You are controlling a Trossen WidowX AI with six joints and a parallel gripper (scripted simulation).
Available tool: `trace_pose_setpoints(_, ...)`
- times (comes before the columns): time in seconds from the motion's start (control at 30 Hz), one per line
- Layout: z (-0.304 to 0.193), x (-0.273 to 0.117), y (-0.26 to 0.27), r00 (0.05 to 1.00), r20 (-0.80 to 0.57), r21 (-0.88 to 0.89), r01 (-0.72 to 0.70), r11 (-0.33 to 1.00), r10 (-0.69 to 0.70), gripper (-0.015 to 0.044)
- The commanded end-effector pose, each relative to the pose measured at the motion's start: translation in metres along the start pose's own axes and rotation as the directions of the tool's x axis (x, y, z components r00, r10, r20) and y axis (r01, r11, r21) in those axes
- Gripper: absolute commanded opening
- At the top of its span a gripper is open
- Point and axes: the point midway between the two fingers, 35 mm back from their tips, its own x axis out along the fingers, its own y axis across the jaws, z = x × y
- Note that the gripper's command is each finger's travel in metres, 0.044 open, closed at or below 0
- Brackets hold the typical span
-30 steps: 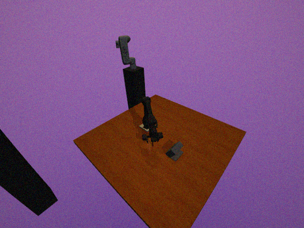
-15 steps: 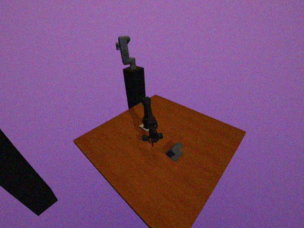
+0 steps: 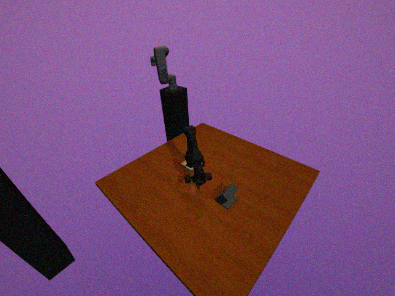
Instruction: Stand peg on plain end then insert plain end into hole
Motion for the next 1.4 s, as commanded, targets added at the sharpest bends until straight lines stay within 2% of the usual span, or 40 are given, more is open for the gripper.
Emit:
trace_pose_setpoints(0.0, 0.000, -0.004, 0.000, 1.000, 0.000, 0.000, 0.000, 1.000, 0.000, 0.0000)
trace_pose_setpoints(0.73, 0.003, -0.078, 0.002, 1.000, 0.002, 0.004, 0.004, 1.000, -0.004, 0.0000)
trace_pose_setpoints(1.37, 0.006, -0.075, 0.009, 0.995, 0.082, 0.054, -0.059, 0.997, 0.054, 0.0000)
